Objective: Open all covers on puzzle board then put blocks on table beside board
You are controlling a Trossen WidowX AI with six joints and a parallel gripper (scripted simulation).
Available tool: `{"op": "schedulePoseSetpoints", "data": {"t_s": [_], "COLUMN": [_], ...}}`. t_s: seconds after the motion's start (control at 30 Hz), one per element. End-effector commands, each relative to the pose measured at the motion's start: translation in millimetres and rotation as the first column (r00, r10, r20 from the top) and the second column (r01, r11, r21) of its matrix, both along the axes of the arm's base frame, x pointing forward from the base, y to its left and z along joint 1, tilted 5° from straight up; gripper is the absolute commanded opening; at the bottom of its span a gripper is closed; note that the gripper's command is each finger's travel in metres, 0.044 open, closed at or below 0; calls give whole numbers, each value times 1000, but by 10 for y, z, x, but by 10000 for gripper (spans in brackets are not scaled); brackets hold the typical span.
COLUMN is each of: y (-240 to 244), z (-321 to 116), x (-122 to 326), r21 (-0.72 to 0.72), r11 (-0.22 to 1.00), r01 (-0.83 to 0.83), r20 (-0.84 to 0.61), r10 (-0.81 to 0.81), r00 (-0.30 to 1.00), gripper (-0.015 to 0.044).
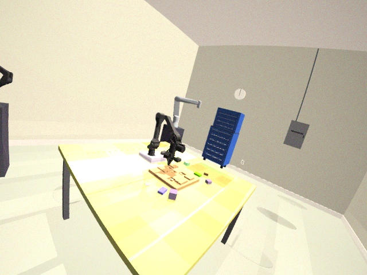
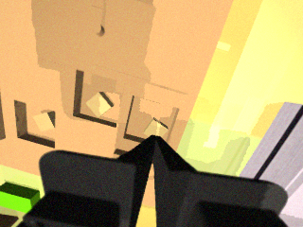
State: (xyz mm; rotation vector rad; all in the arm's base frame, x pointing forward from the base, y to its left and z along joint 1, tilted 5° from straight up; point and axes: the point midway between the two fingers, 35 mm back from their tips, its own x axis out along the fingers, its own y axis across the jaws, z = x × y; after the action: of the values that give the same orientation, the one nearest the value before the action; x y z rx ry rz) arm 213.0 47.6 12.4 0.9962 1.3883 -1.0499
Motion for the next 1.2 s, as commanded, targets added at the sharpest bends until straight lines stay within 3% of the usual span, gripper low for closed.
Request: {"op": "schedulePoseSetpoints", "data": {"t_s": [0.0,0.17,0.5,0.83,1.17], "y": [-9,-16,-31,-46,-63], "z": [-32,-56,-101,-139,-169], "x": [15,24,44,65,89], "r21": [37,53,54,39,12], "r11": [832,477,19,-438,-799], "r01": [-554,-878,-998,-898,-601], "r20": [22,51,85,114,133], "r10": [553,876,996,895,597], "r00": [833,479,23,-432,-791], "gripper": [0,0,0,0,0]}}
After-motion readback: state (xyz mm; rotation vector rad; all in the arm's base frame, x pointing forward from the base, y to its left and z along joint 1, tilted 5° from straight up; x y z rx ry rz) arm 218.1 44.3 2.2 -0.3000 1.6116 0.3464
